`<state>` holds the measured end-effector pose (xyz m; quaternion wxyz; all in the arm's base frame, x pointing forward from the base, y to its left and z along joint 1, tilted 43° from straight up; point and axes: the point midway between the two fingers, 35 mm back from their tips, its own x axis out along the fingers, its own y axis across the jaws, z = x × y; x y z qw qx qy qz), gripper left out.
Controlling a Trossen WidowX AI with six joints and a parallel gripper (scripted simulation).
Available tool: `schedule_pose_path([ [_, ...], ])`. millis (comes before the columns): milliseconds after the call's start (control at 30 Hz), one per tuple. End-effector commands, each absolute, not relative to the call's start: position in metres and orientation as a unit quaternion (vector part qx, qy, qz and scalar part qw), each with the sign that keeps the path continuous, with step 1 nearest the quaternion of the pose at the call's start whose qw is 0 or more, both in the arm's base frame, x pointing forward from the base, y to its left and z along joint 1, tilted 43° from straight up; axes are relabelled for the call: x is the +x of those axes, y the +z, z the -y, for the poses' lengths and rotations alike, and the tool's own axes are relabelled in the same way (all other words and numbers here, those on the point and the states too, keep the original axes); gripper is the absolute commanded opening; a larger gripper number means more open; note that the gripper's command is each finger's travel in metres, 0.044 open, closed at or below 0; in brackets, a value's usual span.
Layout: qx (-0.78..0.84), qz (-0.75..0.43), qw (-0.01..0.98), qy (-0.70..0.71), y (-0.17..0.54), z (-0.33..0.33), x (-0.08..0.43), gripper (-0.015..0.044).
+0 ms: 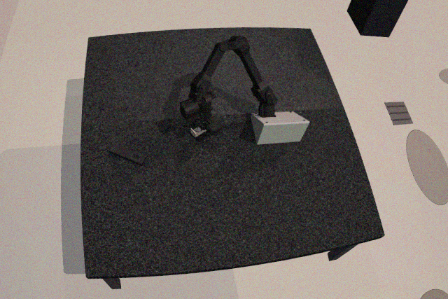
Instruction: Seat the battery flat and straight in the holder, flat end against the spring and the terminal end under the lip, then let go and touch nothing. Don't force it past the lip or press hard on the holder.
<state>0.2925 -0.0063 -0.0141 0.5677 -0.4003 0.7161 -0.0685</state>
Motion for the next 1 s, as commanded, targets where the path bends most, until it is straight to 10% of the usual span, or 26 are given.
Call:
schedule_pose_path([
  [0,-0.401,-0.716,0.567,-0.068,-0.014,0.007,0.292,0.0078],
  [200,-0.401,-0.716,0.567,-0.068,-0.014,0.007,0.292,0.0181],
  [733,-0.4,-0.716,0.568,-0.068,-0.003,-0.004,0.292,0.0181],
  [967,-0.4,-0.717,0.567,-0.066,0.028,-0.034,0.293,0.0364],
])
